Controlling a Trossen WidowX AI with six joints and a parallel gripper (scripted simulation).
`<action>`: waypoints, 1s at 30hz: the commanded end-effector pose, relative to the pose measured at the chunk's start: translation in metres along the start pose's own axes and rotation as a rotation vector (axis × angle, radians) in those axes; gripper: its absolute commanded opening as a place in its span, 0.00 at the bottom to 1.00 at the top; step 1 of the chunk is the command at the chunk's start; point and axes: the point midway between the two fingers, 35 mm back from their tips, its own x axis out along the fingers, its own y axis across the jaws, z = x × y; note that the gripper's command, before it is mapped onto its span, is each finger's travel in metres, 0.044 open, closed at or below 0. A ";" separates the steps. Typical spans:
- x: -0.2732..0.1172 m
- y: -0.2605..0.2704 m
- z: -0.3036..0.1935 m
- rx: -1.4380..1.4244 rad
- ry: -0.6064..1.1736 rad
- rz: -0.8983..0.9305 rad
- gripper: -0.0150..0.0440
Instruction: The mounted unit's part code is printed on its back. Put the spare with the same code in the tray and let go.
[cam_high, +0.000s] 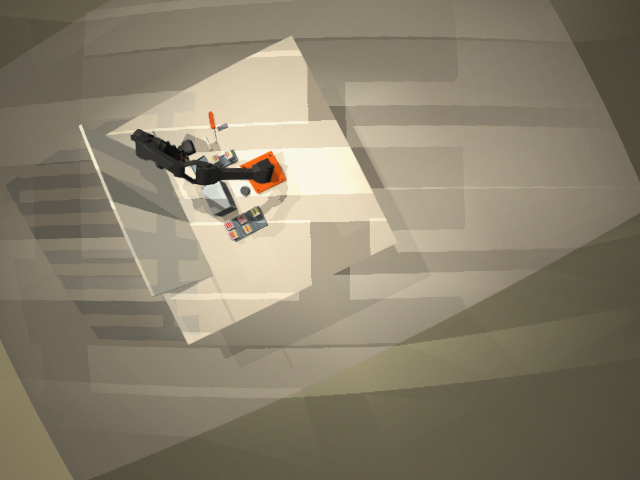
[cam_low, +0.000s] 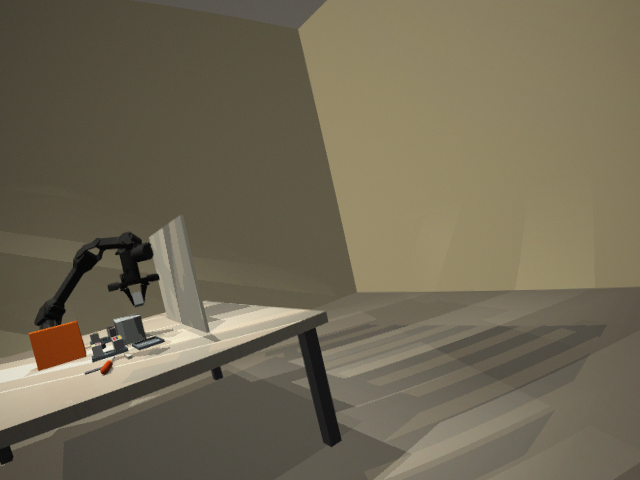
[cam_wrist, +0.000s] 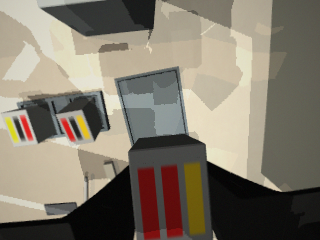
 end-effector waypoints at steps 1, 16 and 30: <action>0.004 -0.001 0.000 0.004 -0.003 -0.002 0.25; 0.018 -0.003 -0.001 0.004 -0.002 -0.002 0.25; 0.030 -0.005 -0.002 0.004 -0.002 -0.003 0.25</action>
